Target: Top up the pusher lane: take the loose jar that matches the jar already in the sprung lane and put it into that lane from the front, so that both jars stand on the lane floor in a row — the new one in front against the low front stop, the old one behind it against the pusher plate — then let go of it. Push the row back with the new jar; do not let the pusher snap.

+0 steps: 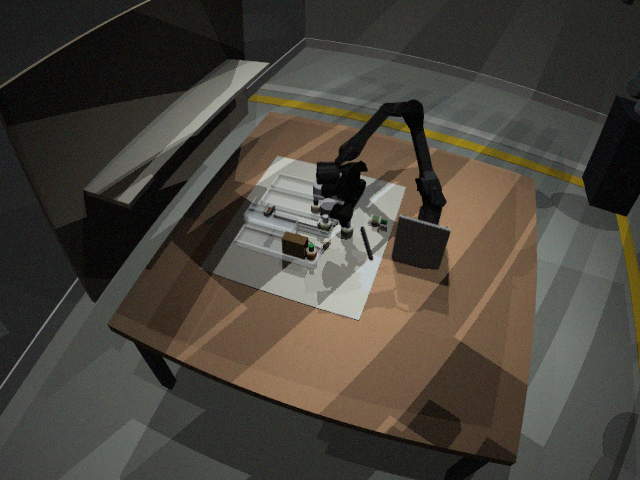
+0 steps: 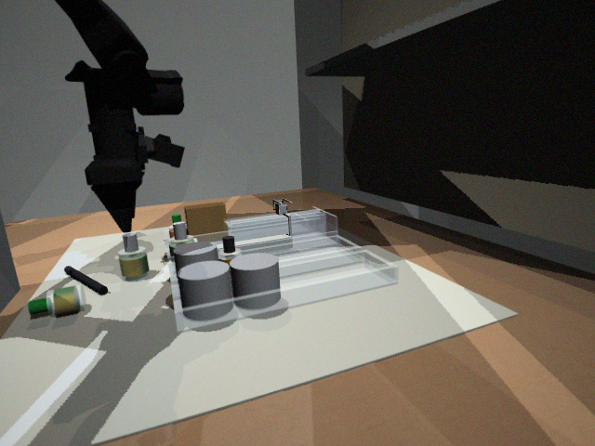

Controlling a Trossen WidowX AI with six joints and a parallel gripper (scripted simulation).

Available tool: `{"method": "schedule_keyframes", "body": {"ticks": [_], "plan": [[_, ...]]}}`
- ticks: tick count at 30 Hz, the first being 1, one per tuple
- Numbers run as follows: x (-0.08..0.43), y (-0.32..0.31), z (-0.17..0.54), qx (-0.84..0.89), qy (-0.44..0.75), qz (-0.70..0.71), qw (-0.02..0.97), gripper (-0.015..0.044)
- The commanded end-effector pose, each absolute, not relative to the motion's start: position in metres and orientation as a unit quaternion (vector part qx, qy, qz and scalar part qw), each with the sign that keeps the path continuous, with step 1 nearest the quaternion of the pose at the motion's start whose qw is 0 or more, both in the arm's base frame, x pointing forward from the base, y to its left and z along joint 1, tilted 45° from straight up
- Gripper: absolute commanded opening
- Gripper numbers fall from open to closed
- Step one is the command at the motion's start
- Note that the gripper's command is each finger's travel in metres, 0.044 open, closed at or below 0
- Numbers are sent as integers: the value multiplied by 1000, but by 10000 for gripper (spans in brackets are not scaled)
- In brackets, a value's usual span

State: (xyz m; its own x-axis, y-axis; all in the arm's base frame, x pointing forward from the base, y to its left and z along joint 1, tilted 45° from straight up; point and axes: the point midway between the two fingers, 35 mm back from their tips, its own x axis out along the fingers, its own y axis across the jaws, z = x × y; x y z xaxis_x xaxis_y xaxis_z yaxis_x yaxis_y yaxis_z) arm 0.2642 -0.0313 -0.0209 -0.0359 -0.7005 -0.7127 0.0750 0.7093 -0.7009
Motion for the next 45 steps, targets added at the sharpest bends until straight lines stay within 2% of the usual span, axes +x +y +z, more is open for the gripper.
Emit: {"method": "schedule_keyframes", "body": {"ticks": [1, 32, 43, 45], "plan": [[261, -38, -27, -242, 656, -297, 650, 440], [259, -72, -60, -243, 656, -298, 650, 440], [259, -72, -60, -243, 656, -298, 650, 151], [259, -72, -60, -243, 656, -298, 650, 138]]}}
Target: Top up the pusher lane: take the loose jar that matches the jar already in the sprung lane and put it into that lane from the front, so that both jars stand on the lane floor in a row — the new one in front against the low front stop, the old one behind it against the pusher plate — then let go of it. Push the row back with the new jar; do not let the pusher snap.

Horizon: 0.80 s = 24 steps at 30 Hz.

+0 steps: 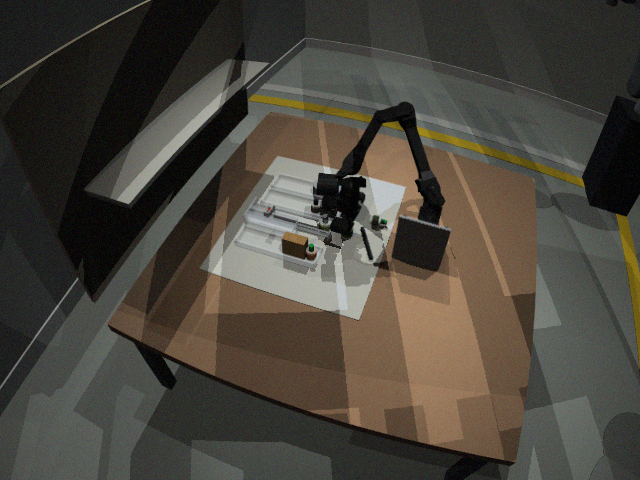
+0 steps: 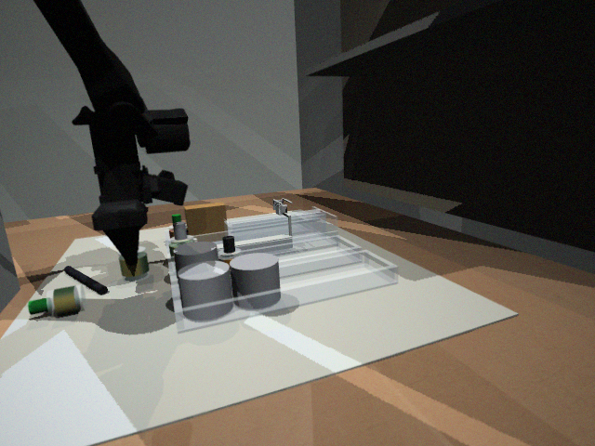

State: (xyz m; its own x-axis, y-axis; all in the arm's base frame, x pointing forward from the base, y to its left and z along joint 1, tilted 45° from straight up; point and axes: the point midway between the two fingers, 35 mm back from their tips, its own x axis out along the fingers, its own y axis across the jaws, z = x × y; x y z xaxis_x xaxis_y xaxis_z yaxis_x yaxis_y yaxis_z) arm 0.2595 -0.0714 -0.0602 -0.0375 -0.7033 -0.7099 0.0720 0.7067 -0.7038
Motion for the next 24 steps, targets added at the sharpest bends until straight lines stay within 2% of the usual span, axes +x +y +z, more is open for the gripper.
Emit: {"method": "schedule_keyframes", "body": {"ticks": [1, 4, 8, 9, 24], "plan": [[259, -72, -60, -243, 656, -298, 650, 131], [259, -72, -60, -243, 656, -298, 650, 111], [261, -66, -55, -242, 656, -297, 650, 6], [263, -61, -51, -242, 656, -296, 651, 0], [267, 1, 17, -241, 657, -296, 650, 0]]}}
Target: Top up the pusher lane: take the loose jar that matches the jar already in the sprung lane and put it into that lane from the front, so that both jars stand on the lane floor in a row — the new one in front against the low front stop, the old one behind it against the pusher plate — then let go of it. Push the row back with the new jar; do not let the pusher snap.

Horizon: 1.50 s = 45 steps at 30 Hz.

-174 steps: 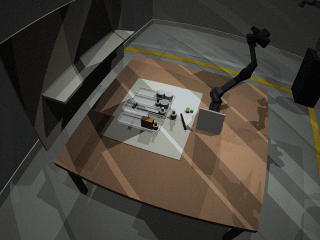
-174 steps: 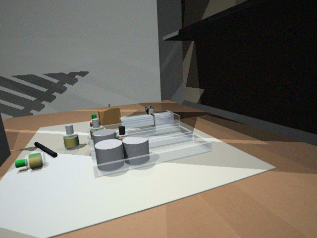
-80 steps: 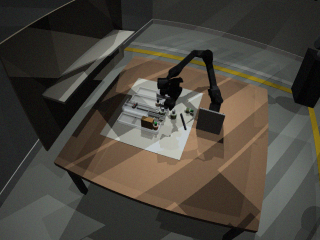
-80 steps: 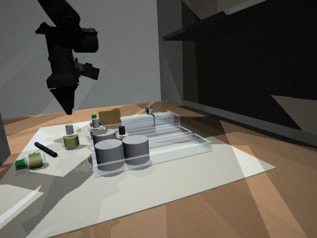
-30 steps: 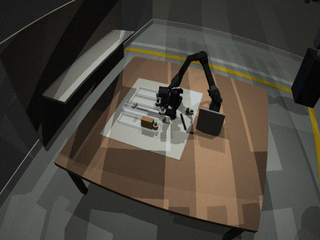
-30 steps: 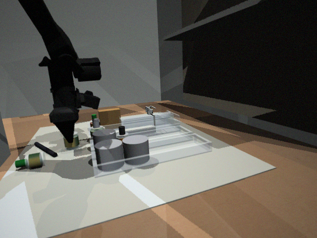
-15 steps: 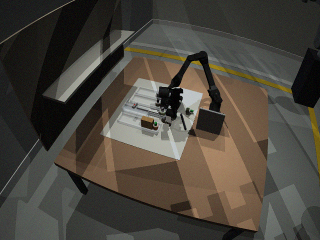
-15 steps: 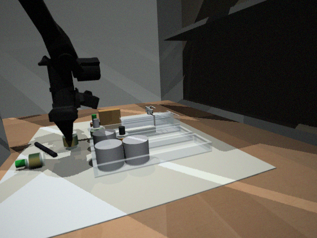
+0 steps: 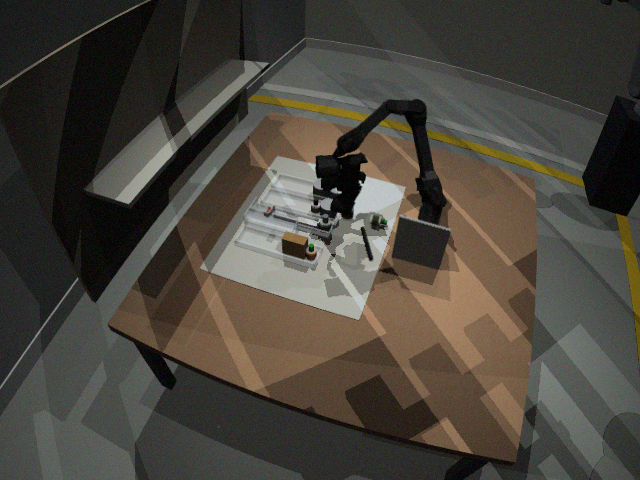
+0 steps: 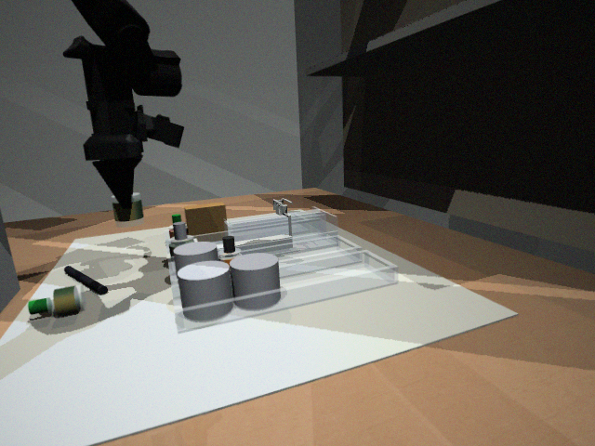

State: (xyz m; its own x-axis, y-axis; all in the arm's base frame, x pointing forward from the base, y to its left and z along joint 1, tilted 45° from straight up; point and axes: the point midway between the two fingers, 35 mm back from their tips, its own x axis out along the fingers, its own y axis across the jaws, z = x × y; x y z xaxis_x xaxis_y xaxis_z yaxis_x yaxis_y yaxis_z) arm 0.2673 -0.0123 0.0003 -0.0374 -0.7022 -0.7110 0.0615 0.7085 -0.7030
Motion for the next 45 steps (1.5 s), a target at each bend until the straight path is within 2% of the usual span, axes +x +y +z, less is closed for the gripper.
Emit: {"method": "schedule_keyframes", "body": {"ticks": [1, 15, 45], "plan": [[266, 1, 18, -241, 657, -296, 650, 0], [291, -27, -26, -241, 655, -298, 651, 0], [296, -45, -44, -241, 655, -298, 651, 0]]}}
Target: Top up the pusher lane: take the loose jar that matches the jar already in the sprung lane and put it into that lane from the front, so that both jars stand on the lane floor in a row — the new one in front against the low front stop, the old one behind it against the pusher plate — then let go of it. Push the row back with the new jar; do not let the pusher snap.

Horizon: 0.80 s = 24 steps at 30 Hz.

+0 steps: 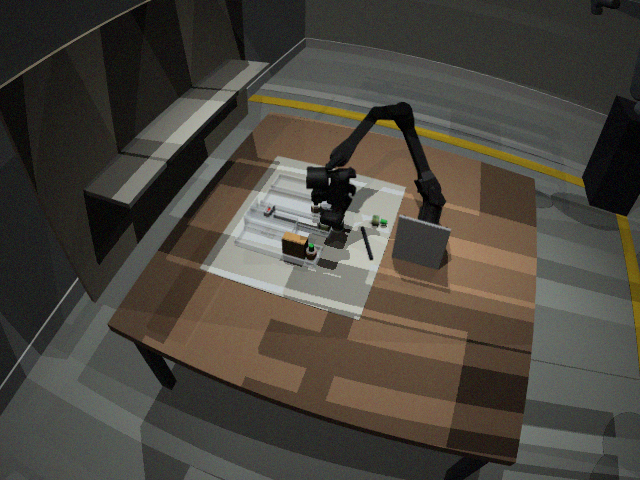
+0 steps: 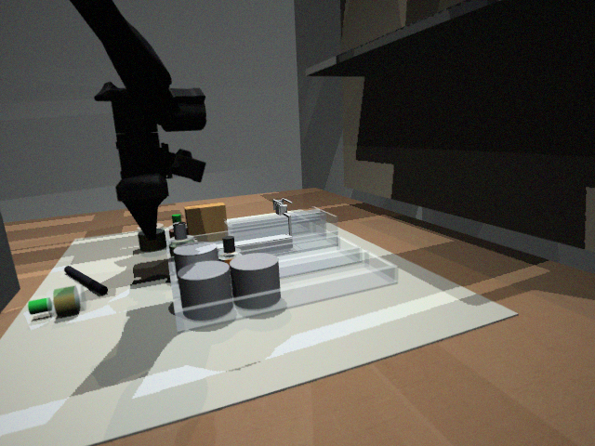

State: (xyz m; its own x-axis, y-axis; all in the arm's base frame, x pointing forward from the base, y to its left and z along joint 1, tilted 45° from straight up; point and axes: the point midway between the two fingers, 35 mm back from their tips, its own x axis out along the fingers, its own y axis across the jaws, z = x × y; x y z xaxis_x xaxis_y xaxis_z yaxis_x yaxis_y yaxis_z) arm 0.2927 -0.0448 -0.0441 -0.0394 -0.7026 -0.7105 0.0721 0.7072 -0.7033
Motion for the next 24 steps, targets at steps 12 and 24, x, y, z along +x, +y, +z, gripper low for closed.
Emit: {"method": "schedule_keyframes", "body": {"ticks": [12, 24], "plan": [[301, -46, -44, -241, 655, -298, 651, 0], [306, -46, -44, -241, 655, -298, 651, 0]]}}
